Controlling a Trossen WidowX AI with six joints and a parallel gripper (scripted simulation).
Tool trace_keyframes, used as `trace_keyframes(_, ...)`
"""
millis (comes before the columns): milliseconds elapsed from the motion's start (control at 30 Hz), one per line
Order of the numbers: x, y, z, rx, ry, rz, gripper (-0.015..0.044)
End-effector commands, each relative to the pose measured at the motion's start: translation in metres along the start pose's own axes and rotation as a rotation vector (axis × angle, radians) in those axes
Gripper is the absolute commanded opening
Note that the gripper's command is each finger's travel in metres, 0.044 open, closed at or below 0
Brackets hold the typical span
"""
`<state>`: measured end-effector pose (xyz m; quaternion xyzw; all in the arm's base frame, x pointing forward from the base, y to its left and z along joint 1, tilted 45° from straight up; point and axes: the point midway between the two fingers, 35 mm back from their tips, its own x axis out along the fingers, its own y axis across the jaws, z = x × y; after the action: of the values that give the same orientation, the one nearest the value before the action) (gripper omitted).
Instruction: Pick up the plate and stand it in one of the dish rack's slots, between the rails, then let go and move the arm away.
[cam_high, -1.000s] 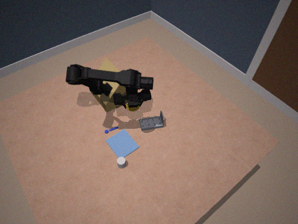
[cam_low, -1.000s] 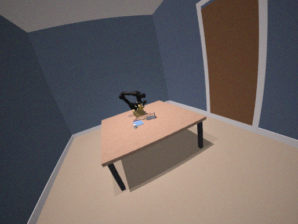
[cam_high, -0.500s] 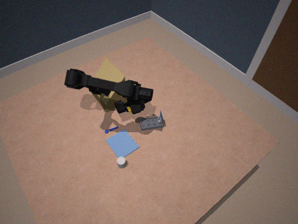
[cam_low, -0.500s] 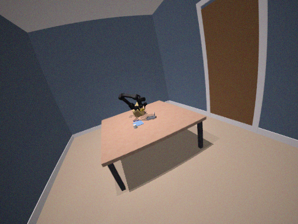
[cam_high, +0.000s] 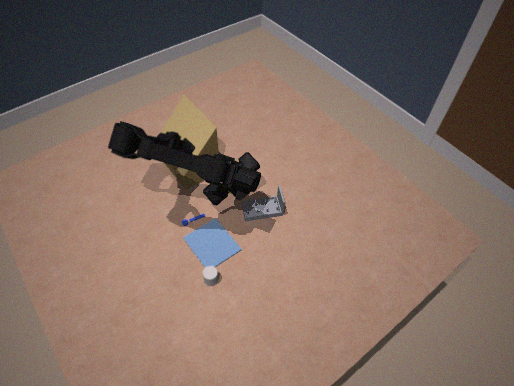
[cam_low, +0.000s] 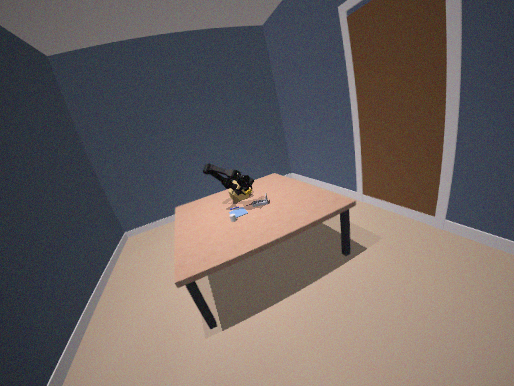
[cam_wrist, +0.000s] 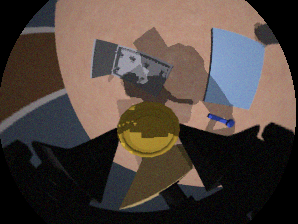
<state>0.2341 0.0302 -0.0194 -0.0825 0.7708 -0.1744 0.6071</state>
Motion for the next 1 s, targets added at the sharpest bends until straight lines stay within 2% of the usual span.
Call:
trace_keyframes(0,0.007,0.0,0.001,-0.068,0.009,0.069,0.0)
trace_keyframes(467,0.031,-0.001,0.006,-0.317,-0.038,0.306,0.0)
trace_keyframes(967,0.048,-0.005,0.014,-0.577,-0.226,0.512,0.0)
